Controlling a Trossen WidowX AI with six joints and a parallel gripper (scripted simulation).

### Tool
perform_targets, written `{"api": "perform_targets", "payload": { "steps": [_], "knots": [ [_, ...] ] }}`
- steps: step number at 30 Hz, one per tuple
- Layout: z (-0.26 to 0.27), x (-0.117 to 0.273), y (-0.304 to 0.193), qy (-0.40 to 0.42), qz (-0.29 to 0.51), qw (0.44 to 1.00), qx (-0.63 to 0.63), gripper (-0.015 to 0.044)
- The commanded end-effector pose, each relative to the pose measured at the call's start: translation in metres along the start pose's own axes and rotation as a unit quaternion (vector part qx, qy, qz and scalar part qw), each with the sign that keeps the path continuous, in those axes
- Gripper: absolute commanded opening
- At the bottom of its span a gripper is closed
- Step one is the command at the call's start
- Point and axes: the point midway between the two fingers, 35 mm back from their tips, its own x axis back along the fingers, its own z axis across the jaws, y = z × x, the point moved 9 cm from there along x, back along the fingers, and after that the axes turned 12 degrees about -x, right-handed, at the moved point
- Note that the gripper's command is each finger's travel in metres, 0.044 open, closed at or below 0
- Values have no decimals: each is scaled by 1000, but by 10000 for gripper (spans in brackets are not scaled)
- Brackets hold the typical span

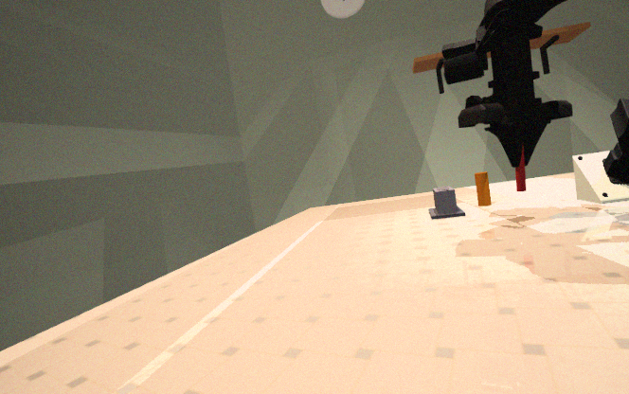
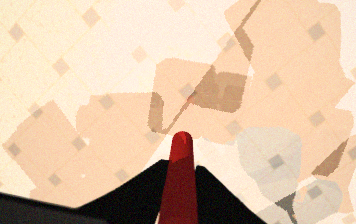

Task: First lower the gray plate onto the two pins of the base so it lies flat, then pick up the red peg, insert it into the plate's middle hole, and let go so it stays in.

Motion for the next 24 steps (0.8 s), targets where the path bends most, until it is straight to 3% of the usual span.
{"api": "perform_targets", "payload": {
  "steps": [1,24],
  "knots": [
    [0,14,0,5,-6,1000,-1,0],
    [24,22,43,-2,-5,1000,0,0]
  ]
}}
